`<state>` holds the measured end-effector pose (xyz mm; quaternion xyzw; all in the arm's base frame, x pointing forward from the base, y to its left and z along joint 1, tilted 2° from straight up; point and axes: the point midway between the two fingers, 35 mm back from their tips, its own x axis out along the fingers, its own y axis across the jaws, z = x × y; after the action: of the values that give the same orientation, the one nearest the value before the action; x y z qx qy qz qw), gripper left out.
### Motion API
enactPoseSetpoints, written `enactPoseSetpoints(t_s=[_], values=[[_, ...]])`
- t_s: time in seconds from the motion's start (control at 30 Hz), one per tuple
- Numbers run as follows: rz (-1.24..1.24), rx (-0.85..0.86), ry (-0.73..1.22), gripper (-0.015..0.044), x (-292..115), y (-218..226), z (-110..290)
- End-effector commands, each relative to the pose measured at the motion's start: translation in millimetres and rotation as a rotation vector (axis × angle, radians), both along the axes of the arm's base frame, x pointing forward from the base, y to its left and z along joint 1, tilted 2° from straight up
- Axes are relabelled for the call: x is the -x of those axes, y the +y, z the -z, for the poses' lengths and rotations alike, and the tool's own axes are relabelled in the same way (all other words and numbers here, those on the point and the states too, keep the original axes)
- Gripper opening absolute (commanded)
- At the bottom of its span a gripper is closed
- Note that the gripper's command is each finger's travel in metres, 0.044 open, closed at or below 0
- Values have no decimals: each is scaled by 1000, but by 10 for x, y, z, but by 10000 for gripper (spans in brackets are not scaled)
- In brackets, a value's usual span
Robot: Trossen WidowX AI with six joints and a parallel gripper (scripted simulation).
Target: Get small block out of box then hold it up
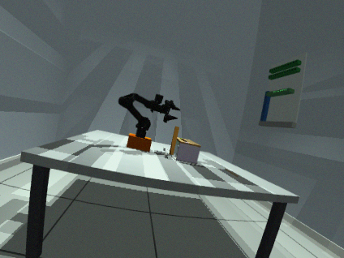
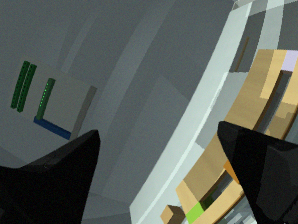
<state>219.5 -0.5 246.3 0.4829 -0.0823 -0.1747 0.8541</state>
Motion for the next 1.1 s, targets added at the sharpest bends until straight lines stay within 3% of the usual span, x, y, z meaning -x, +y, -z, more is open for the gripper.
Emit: enactPoseSetpoints(t_s=[0.0,0.13,0.47,0.7,1.07], values=[[0,1,3,400,-5,0,0],[3,26,89,400,-131,-15,7],[47,-69,582,400,-669,-270,303],[140,-320,863,400,-857,-622,595],[336,-847,1213,400,-720,-1008,1182]])
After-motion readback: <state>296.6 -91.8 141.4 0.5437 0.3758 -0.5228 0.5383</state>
